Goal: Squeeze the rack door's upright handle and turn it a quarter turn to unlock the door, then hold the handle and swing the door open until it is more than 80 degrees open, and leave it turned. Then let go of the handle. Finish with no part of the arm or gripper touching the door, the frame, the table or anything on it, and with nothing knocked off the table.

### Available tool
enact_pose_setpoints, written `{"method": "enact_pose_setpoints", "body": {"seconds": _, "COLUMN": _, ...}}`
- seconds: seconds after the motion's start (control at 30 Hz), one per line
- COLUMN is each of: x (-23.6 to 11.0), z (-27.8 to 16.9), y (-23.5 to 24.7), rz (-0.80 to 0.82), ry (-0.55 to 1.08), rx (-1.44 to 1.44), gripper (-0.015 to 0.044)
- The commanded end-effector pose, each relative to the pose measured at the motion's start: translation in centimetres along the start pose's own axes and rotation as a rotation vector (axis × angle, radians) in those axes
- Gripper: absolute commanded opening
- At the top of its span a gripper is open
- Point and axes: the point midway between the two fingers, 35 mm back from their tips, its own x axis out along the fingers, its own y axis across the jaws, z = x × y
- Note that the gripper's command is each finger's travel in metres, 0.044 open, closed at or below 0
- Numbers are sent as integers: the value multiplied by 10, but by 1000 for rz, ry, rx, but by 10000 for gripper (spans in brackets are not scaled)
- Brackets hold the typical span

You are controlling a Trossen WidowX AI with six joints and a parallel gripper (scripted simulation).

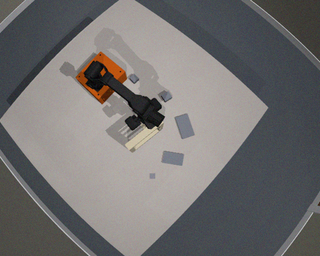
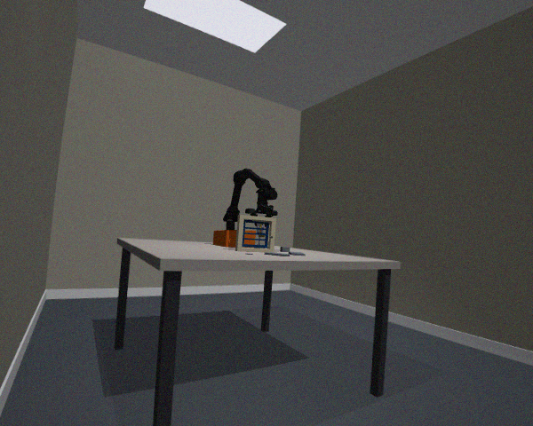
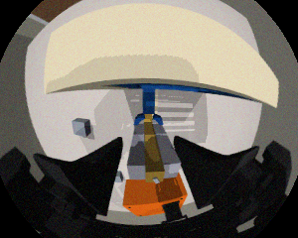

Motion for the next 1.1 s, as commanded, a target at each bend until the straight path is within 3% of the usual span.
{"method": "enact_pose_setpoints", "body": {"seconds": 0.0, "x": 4, "z": -2, "y": -2, "rz": -8, "ry": 5, "rx": -1, "gripper": 213}}
{"method": "enact_pose_setpoints", "body": {"seconds": 0.13, "x": 4, "z": -2, "y": -2, "rz": -8, "ry": 5, "rx": -1, "gripper": 108}}
{"method": "enact_pose_setpoints", "body": {"seconds": 0.57, "x": 4, "z": -2, "y": -2, "rz": -8, "ry": 5, "rx": -1, "gripper": 21}}
{"method": "enact_pose_setpoints", "body": {"seconds": 0.73, "x": 4, "z": -2, "y": -2, "rz": -8, "ry": 5, "rx": -33, "gripper": 20}}
{"method": "enact_pose_setpoints", "body": {"seconds": 1.07, "x": 4, "z": -2, "y": -2, "rz": -6, "ry": 7, "rx": -517, "gripper": 20}}
